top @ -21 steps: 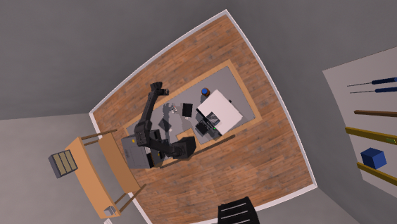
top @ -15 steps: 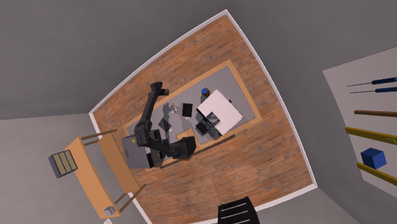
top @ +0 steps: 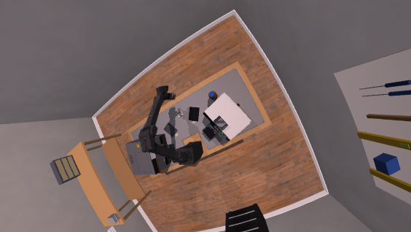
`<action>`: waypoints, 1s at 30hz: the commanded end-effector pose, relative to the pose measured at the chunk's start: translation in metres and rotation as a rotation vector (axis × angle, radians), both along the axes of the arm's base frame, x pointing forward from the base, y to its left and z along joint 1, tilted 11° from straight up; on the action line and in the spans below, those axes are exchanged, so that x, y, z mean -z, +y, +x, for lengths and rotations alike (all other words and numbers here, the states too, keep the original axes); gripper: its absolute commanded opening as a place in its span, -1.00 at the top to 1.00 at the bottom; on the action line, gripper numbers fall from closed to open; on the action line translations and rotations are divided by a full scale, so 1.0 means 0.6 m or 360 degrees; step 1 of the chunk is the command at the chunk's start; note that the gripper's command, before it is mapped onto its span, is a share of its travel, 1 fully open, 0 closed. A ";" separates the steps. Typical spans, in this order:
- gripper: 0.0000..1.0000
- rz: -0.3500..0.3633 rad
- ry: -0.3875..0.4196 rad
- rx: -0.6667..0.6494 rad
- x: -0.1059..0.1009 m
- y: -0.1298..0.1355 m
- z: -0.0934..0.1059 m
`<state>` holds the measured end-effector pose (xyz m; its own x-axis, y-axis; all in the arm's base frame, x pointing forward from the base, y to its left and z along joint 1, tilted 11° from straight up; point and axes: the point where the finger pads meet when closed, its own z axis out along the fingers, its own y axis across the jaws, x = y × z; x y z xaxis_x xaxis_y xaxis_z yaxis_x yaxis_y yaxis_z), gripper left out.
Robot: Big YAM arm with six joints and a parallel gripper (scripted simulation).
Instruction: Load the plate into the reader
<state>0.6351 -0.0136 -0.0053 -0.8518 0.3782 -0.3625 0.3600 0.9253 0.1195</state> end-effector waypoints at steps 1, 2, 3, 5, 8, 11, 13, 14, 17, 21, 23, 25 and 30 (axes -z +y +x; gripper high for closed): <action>-1.00 -0.0022 -0.0025 -0.0055 -0.021 0.009 -0.021; -1.00 -0.0040 -0.0009 -0.0118 -0.021 0.015 -0.025; -1.00 -0.0053 0.0003 -0.0168 -0.021 0.020 -0.029; -1.00 -0.0050 -0.0019 -0.0170 -0.022 0.031 -0.038; -1.00 -0.0052 -0.0047 -0.0167 -0.023 0.043 -0.054; -1.00 -0.0081 -0.0007 -0.0267 -0.020 0.049 -0.070; -1.00 -0.0081 -0.0007 -0.0267 -0.020 0.049 -0.070; -1.00 -0.0071 -0.0010 -0.0235 -0.014 0.043 -0.074; -1.00 -0.0072 0.0002 -0.0213 0.000 0.044 -0.102; -1.00 -0.0096 0.0063 -0.0315 0.010 0.054 -0.130; -1.00 -0.0092 0.0045 -0.0310 0.010 0.061 -0.141; -1.00 -0.0109 0.0052 -0.0366 0.008 0.067 -0.151; -1.00 -0.0120 0.0053 -0.0404 0.008 0.072 -0.166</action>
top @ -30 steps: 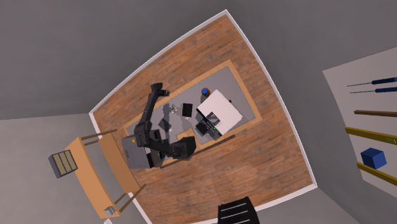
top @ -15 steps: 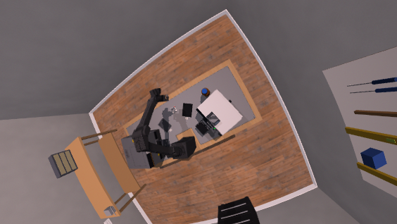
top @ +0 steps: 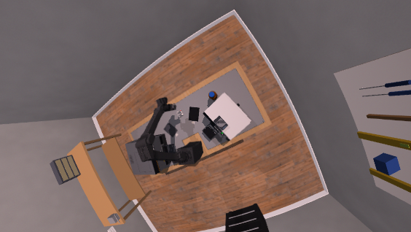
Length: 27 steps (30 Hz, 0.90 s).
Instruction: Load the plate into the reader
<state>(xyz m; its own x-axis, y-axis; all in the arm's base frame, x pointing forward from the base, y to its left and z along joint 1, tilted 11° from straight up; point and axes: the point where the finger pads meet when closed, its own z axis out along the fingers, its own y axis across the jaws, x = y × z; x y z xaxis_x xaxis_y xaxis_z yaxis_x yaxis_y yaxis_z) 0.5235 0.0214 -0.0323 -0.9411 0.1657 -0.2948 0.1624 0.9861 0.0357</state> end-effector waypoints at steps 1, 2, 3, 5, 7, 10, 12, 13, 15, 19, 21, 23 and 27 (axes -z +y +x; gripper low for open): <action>-1.00 -0.0004 -0.0100 -0.0044 -0.034 0.010 0.018; -1.00 -0.0008 -0.0103 -0.0034 -0.030 0.009 0.011; -1.00 -0.0012 -0.0100 -0.0024 -0.027 0.008 0.002; -1.00 -0.0001 -0.0087 -0.0014 -0.018 0.012 -0.017; -1.00 -0.0016 -0.0048 -0.0068 -0.011 0.017 -0.034; -1.00 -0.0025 -0.0030 -0.0119 -0.007 0.025 -0.053; -1.00 -0.0027 -0.0046 -0.0109 -0.007 0.027 -0.065; -1.00 -0.0043 -0.0029 -0.0168 -0.008 0.028 -0.069; -1.00 -0.0050 -0.0011 -0.0204 -0.007 0.026 -0.081; -1.00 -0.0043 -0.0029 -0.0163 -0.005 0.020 -0.088; -1.00 -0.0046 -0.0028 -0.0148 0.000 0.019 -0.106; -1.00 -0.0042 -0.0020 -0.0149 0.008 0.025 -0.123; -1.00 -0.0071 0.0036 -0.0257 0.016 0.033 -0.149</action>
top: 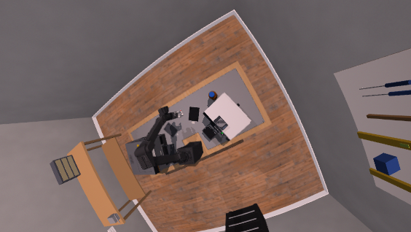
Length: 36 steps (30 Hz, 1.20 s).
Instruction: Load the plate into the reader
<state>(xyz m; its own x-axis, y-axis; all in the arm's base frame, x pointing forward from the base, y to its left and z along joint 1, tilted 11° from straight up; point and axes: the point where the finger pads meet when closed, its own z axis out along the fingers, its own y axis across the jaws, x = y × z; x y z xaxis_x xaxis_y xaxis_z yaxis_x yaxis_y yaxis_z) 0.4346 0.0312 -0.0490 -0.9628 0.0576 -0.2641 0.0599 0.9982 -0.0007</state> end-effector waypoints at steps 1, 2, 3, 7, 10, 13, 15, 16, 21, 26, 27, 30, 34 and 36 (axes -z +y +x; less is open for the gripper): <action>-1.00 -0.0015 -0.0027 -0.0089 -0.011 0.018 -0.007; -1.00 -0.0013 -0.0034 -0.0084 -0.011 0.018 -0.014; -1.00 -0.0011 -0.0041 -0.0080 -0.011 0.019 -0.020; -1.00 -0.0026 -0.0028 -0.0133 -0.011 0.020 -0.030; -1.00 -0.0035 -0.0013 -0.0143 -0.006 0.012 -0.045; -1.00 -0.0031 -0.0011 -0.0139 0.001 0.016 -0.073; -1.00 -0.0029 -0.0010 -0.0136 0.006 0.019 -0.087; -1.00 -0.0027 -0.0011 -0.0134 0.008 0.021 -0.093; -1.00 -0.0053 0.0019 -0.0230 0.012 0.023 -0.122; -1.00 -0.0080 0.0067 -0.0315 0.016 0.017 -0.137; -1.00 -0.0078 0.0072 -0.0305 0.018 0.015 -0.147; -1.00 -0.0073 0.0060 -0.0296 0.024 0.018 -0.174; -1.00 -0.0068 0.0051 -0.0283 0.029 0.021 -0.198; -1.00 -0.0097 0.0099 -0.0393 0.031 0.021 -0.208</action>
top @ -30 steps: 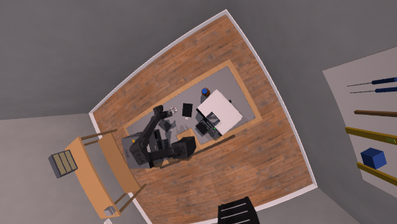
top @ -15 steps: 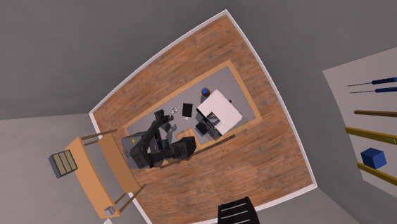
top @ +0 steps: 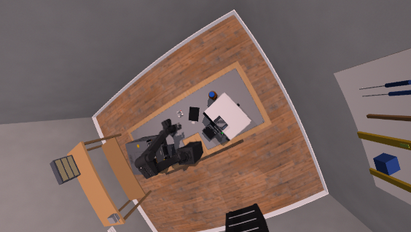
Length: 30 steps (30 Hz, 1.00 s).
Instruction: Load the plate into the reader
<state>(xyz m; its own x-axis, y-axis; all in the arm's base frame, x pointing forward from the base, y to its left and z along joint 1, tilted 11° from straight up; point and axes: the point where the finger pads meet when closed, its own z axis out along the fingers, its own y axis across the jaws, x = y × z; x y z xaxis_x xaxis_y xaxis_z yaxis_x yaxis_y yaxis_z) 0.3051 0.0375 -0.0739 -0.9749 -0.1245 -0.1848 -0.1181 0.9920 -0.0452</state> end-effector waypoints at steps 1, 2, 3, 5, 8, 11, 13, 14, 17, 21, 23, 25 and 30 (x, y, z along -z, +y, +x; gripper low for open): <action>-1.00 -0.0014 -0.0026 -0.0108 -0.010 0.010 0.001; -1.00 -0.0011 -0.0038 -0.0102 -0.009 0.010 -0.004; -1.00 -0.0009 -0.0043 -0.0088 -0.008 0.007 -0.011; -1.00 -0.0009 -0.0043 -0.0088 -0.008 0.007 -0.011; -1.00 -0.0005 -0.0050 -0.0067 -0.003 0.006 -0.029; -1.00 -0.0020 -0.0013 -0.0121 0.002 0.006 -0.056; -1.00 -0.0032 0.0014 -0.0171 0.005 0.005 -0.069; -1.00 -0.0031 0.0016 -0.0167 0.006 0.004 -0.077; -1.00 -0.0026 -0.0008 -0.0151 0.008 0.003 -0.094; -1.00 -0.0021 -0.0020 -0.0138 0.011 0.002 -0.111; -1.00 -0.0020 -0.0022 -0.0124 0.011 0.001 -0.110; -1.00 -0.0017 -0.0026 -0.0117 0.013 0.001 -0.119; -1.00 -0.0028 0.0021 -0.0156 0.015 -0.011 -0.118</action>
<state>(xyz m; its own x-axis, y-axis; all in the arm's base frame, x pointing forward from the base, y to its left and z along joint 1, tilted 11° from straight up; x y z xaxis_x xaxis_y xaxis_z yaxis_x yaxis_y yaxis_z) 0.2284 0.0340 -0.0854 -0.9652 -0.2015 -0.1666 -0.1945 0.9792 -0.0574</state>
